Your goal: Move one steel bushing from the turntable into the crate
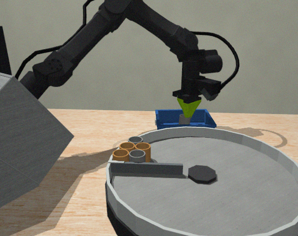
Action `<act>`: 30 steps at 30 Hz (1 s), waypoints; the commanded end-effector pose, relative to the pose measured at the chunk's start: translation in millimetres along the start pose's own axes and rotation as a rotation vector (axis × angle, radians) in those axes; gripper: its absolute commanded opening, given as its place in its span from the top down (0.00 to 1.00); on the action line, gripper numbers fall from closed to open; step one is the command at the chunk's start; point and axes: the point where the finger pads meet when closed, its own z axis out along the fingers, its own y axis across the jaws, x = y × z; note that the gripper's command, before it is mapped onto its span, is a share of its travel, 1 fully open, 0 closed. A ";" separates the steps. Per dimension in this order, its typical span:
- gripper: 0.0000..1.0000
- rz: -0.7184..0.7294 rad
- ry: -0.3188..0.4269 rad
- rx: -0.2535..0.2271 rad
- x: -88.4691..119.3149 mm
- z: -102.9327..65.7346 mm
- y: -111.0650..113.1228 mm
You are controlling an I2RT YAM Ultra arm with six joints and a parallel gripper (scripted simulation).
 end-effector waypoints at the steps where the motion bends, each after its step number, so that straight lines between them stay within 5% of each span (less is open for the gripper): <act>1: 1.00 -0.005 -0.018 -0.009 3.2 -4.2 0.1; 30: 1.00 -0.005 -0.034 -0.020 -2.6 -9.5 4.6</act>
